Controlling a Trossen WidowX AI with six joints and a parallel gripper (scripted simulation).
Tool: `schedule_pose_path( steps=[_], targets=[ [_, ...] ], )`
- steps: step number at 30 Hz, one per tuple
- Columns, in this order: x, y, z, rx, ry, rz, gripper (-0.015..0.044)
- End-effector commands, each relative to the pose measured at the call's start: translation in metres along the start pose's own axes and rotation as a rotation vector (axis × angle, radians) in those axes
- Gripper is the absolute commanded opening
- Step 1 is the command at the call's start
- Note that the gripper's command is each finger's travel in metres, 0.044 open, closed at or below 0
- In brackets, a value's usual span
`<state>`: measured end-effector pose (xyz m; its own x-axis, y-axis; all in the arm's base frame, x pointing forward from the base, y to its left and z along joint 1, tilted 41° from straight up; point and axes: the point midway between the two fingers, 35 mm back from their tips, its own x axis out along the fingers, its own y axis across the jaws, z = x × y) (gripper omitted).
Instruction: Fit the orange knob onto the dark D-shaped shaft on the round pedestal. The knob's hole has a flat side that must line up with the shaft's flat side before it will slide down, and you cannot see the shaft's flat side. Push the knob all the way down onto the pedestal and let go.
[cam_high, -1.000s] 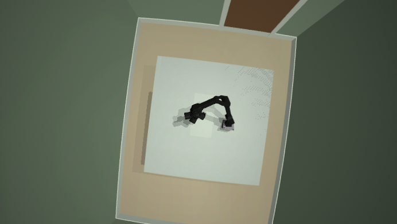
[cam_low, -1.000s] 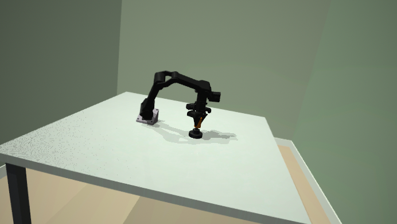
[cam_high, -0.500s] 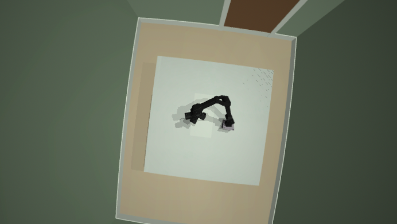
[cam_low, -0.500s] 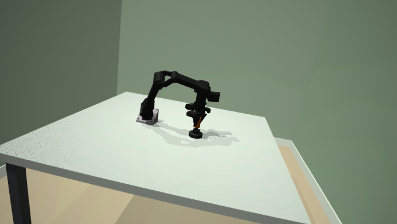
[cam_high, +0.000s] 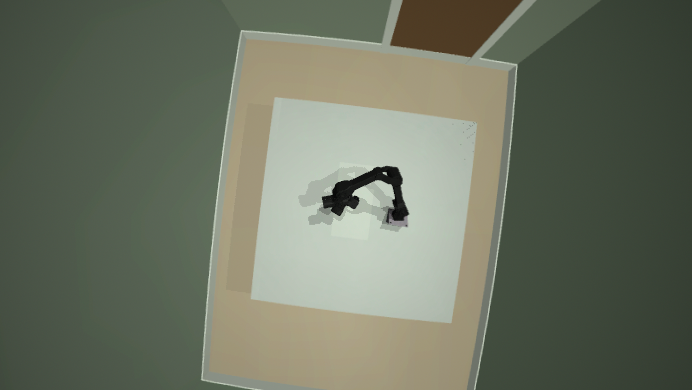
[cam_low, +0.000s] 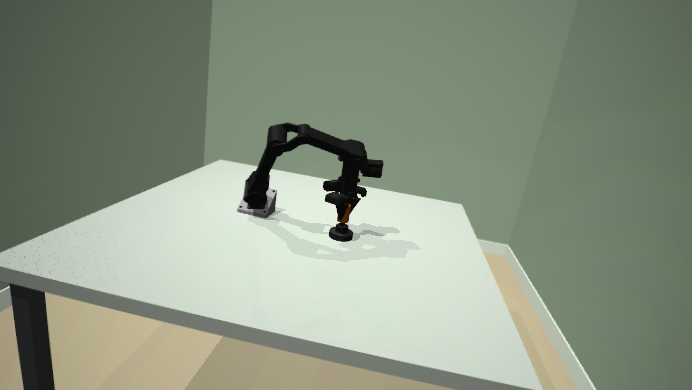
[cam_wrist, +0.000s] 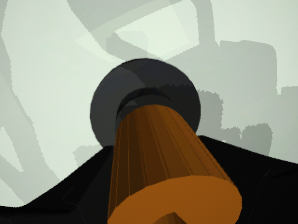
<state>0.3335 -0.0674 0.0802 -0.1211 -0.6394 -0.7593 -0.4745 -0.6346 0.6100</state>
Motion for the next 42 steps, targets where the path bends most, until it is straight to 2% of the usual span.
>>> schedule_pose_path(
  steps=[1,42],
  targets=[
    [0.0007,0.0,0.0008,-0.005,-0.002,0.001,0.0],
    [-0.0046,-0.0017,-0.0054,-0.04,-0.002,0.0,0.0]
  ],
)
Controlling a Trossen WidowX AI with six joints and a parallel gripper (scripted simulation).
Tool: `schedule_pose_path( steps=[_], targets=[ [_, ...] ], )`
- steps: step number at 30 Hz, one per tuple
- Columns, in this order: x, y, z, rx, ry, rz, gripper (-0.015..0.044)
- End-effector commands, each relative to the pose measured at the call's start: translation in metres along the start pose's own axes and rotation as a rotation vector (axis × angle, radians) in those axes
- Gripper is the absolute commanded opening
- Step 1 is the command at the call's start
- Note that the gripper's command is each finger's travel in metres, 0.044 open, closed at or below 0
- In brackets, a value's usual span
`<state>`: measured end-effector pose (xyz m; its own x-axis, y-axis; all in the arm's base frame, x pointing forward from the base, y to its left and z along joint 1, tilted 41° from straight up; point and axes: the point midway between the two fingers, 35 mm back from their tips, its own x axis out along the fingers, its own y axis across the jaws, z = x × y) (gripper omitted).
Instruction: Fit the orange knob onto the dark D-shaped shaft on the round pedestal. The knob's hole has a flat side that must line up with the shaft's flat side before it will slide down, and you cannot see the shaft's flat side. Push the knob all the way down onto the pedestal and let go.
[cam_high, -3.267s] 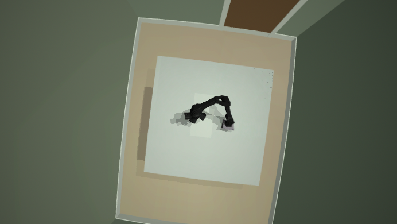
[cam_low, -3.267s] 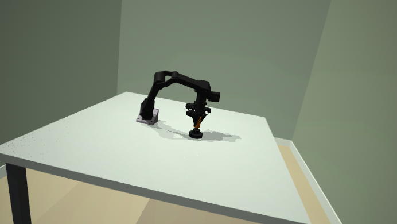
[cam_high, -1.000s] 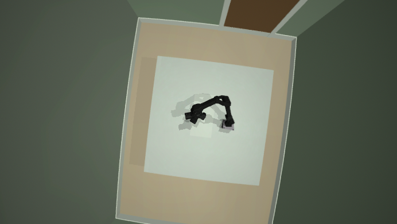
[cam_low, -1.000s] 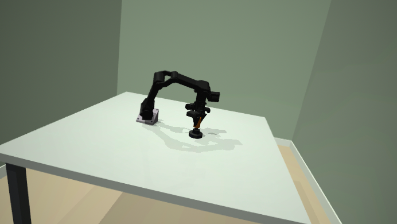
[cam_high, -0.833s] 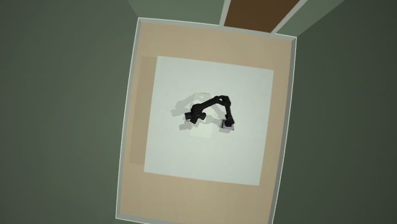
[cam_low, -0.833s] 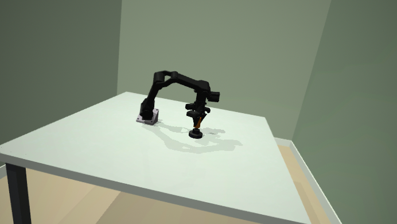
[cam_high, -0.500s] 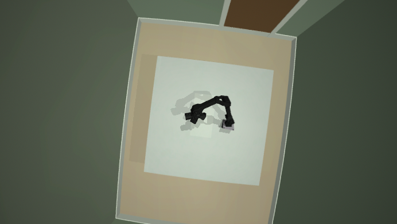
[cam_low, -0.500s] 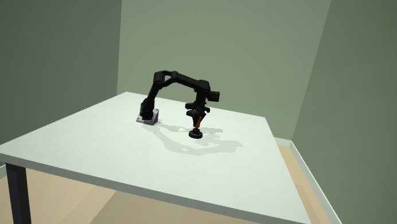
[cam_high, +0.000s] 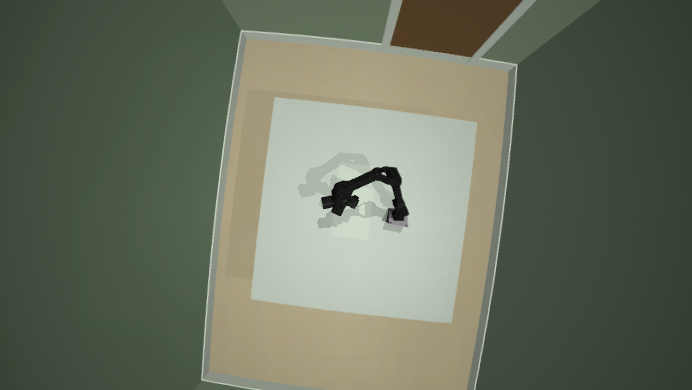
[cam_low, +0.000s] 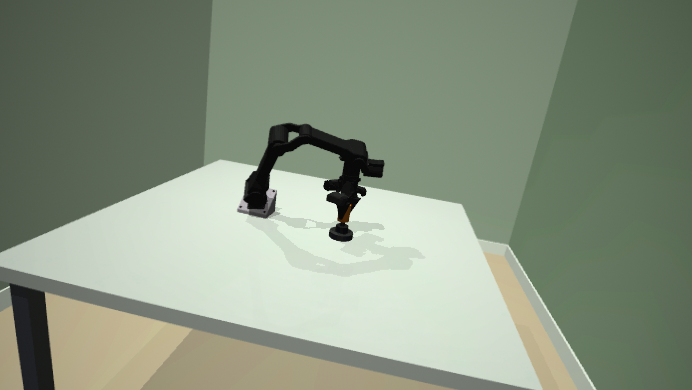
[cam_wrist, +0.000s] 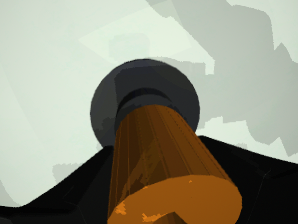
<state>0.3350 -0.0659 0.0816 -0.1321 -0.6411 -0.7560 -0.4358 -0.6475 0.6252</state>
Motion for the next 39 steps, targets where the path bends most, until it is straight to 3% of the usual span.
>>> schedule_pose_path(
  steps=[1,39],
  targets=[
    [-0.0027,-0.0007,-0.0051,0.003,0.007,-0.008,0.0],
    [-0.0023,-0.0016,0.0003,0.003,0.006,-0.008,0.0]
  ],
)
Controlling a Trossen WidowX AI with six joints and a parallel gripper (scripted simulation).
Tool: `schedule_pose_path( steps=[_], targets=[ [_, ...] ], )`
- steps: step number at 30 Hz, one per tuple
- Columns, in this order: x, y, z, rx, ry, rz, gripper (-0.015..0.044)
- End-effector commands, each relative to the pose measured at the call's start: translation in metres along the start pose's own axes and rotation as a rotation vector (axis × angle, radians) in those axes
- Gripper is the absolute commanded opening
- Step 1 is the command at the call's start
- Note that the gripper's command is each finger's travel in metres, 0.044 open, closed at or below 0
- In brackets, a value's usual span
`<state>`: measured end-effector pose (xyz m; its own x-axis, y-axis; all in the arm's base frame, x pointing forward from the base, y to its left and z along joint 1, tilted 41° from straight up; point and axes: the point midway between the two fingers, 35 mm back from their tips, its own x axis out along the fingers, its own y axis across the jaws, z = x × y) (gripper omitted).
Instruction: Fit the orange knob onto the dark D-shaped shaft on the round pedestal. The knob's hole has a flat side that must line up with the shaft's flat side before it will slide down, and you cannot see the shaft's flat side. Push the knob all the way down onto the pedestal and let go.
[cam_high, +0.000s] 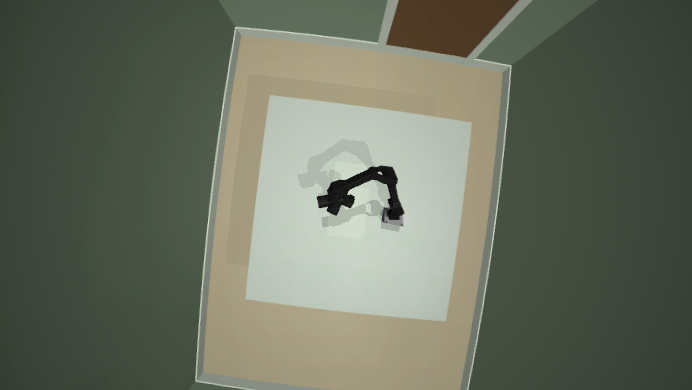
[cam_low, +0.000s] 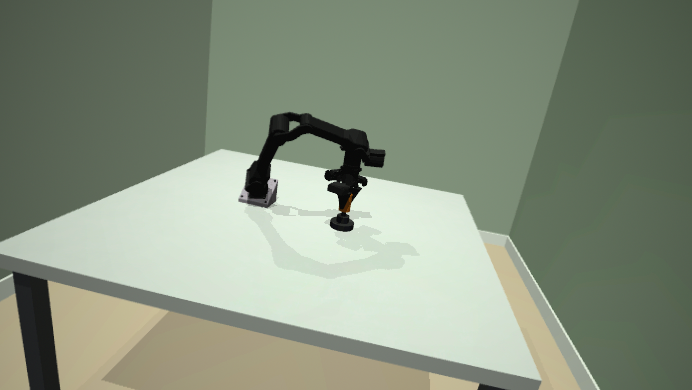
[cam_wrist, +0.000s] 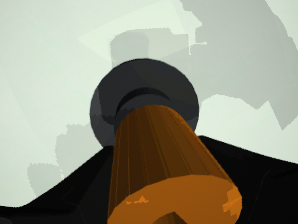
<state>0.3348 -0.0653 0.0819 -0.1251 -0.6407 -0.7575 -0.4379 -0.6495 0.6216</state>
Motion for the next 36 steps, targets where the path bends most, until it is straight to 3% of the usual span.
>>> schedule_pose_path(
  steps=[1,36],
  targets=[
    [-0.0019,-0.0016,-0.0003,0.001,0.001,-0.003,0.0],
    [0.002,-0.0003,0.001,0.001,0.001,-0.003,0.0]
  ],
)
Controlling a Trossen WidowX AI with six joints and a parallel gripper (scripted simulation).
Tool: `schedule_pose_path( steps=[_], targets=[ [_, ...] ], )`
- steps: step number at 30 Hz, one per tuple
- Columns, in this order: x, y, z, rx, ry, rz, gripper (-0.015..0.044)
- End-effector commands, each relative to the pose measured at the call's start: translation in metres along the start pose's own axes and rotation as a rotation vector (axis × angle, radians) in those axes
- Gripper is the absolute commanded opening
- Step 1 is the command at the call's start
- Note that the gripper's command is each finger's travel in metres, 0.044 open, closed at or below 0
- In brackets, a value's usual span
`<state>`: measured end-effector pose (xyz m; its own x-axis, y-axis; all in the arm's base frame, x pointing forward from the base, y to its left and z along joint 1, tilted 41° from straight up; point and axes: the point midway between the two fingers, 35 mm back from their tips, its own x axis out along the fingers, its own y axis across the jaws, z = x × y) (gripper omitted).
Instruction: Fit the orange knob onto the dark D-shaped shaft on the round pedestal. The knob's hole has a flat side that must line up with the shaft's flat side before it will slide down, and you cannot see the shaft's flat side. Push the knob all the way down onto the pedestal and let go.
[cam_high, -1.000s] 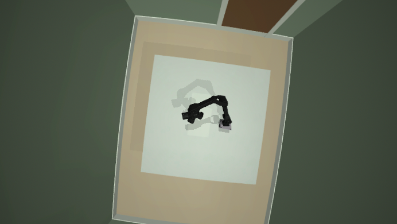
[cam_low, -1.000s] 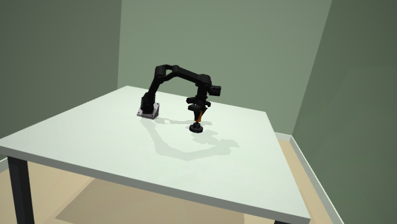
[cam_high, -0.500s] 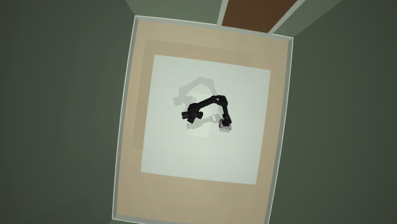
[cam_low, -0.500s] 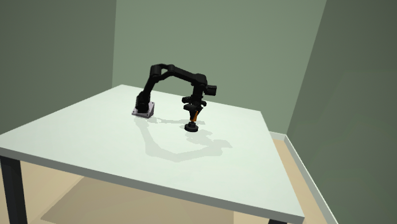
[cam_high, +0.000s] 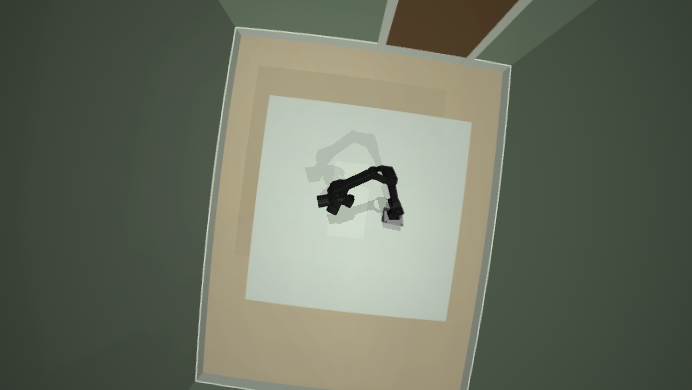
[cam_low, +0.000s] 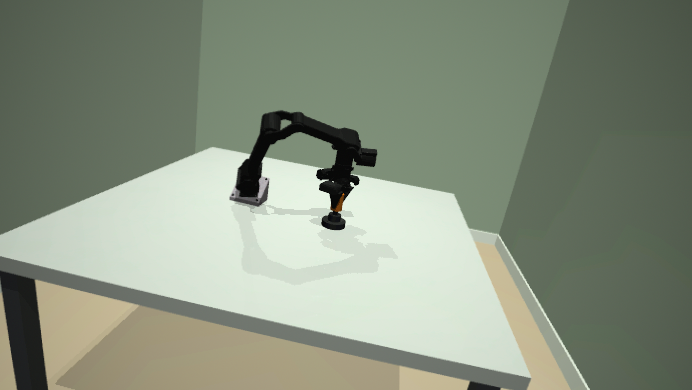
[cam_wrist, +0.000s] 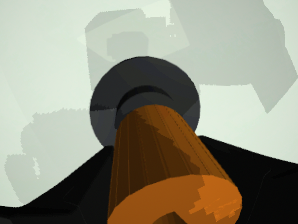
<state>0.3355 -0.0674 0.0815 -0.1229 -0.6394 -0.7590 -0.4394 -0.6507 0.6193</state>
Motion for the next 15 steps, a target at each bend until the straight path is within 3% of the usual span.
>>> schedule_pose_path(
  steps=[1,15],
  targets=[
    [0.0004,-0.0011,0.0023,0.0,0.0,0.0,0.0],
    [0.0019,-0.0011,0.0023,-0.046,0.0,0.0,0.0]
  ],
)
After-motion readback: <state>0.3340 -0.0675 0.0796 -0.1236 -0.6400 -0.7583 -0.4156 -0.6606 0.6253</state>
